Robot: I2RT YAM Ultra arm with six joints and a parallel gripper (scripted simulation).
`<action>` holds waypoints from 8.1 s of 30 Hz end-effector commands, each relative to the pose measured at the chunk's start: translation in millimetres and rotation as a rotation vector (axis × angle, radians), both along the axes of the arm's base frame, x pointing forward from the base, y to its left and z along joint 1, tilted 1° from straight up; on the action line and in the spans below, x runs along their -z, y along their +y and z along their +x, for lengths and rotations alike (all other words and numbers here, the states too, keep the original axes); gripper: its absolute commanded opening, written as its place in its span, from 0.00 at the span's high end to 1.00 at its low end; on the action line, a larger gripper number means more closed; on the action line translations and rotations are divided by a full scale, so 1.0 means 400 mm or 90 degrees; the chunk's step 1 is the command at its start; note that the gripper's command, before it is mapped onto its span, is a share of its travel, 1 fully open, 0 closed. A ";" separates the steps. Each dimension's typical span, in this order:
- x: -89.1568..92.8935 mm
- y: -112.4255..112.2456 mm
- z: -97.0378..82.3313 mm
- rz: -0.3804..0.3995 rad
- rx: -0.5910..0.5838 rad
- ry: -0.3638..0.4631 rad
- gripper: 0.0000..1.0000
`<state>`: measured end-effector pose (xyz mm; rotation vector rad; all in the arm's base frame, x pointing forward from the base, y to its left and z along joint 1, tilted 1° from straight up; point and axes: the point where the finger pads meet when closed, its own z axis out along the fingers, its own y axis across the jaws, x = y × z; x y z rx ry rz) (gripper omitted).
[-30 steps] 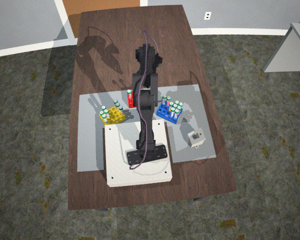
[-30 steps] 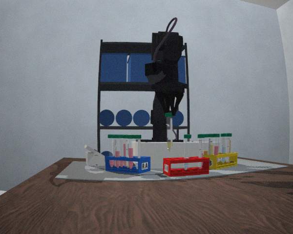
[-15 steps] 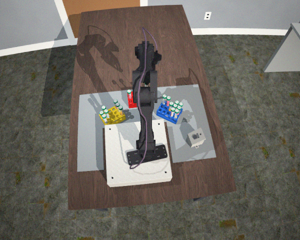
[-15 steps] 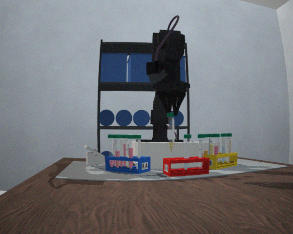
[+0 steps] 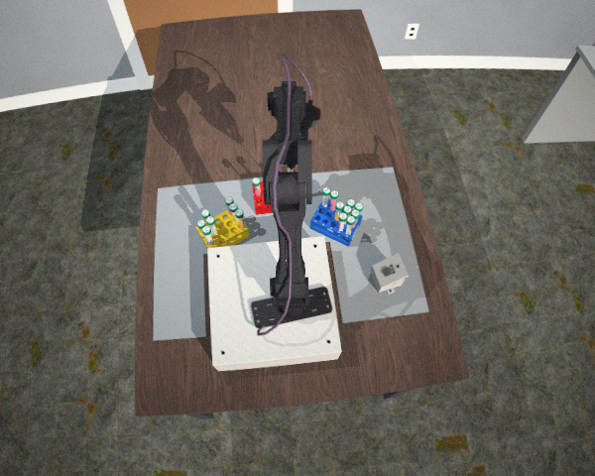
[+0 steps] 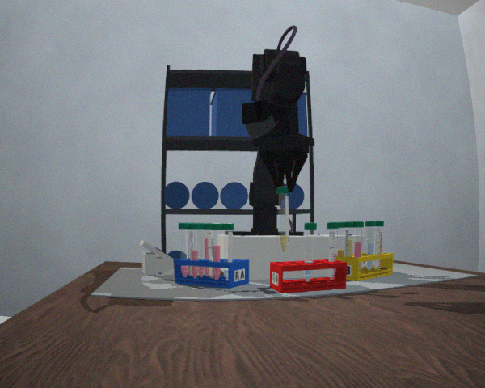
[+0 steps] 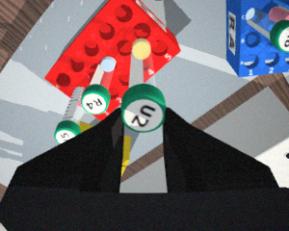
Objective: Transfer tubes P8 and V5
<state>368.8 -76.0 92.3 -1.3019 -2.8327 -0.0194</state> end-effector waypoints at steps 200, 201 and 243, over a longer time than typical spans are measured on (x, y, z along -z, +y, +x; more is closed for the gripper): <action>0.167 0.018 0.005 0.002 -0.002 0.000 1.00; 0.165 0.016 0.011 0.002 -0.002 -0.004 1.00; 0.158 0.007 0.009 -0.002 0.001 -0.010 0.70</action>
